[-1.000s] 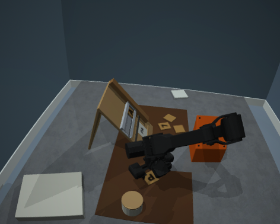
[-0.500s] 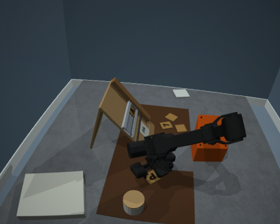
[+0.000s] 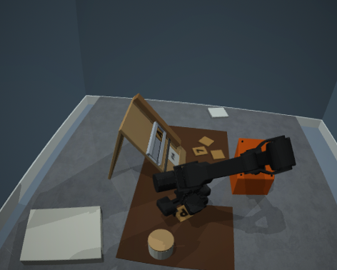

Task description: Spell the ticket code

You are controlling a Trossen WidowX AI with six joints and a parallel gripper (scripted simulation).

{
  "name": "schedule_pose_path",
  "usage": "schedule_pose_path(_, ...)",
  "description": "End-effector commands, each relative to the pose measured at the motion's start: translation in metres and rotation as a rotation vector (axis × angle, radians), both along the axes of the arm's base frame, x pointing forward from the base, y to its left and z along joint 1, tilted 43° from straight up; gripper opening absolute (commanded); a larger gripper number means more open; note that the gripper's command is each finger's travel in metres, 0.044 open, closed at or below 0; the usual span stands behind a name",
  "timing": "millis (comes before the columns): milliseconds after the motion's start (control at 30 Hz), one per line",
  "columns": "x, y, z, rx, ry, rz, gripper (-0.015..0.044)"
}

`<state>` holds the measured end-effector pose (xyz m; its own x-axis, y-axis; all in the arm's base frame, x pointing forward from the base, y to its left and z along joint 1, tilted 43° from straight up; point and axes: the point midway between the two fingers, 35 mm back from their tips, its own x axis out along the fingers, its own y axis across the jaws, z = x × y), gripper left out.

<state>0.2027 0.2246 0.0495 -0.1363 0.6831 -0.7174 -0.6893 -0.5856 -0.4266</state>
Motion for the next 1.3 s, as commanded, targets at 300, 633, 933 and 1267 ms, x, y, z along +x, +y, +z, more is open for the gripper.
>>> schedule_pose_path(300, -0.0039, 0.0082, -0.0141, -0.010, 0.013, -0.005, 0.0340)
schedule_pose_path(633, -0.0039, 0.0082, -0.0141, -0.010, 0.013, -0.005, 0.0340)
schedule_pose_path(933, -0.0039, 0.0082, -0.0141, -0.010, 0.013, -0.005, 0.0340)
schedule_pose_path(1267, -0.0039, 0.0082, -0.0141, -0.010, 0.013, -0.005, 0.0340)
